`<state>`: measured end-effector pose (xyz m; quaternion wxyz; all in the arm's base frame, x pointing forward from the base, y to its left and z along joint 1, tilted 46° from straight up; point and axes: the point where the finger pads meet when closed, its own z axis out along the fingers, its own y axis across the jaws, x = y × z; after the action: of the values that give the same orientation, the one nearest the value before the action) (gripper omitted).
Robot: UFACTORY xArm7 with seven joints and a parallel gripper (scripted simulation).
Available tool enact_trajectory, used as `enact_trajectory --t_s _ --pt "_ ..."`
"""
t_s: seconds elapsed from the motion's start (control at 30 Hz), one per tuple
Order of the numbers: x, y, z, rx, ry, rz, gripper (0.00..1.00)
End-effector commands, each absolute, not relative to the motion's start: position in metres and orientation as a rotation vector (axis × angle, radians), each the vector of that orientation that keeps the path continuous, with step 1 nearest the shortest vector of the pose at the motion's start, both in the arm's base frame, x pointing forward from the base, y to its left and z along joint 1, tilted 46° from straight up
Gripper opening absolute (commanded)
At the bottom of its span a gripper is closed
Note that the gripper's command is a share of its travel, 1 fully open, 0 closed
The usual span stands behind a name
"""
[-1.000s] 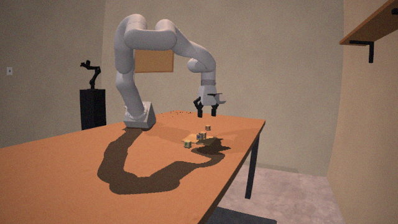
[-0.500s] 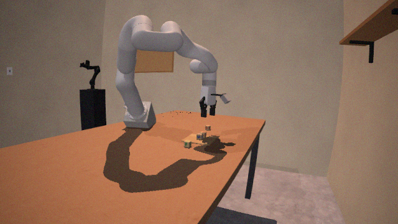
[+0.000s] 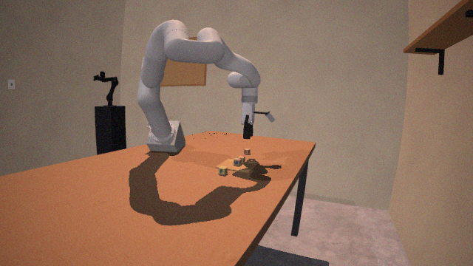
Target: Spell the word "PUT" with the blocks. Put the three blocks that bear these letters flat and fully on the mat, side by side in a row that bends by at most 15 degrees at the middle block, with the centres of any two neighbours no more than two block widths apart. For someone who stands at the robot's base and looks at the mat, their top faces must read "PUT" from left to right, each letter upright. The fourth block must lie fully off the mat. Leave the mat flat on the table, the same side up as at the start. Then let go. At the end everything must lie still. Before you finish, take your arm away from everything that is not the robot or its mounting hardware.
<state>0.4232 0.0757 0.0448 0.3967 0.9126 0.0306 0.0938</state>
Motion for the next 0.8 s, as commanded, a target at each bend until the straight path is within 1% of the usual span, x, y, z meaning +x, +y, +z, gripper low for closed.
enact_trajectory --t_s 0.0,0.77 --pt "0.424 0.083 0.04 2.307 0.18 0.19 1.0" --pt "0.418 0.114 -0.001 2.162 0.851 -0.118 1.0"
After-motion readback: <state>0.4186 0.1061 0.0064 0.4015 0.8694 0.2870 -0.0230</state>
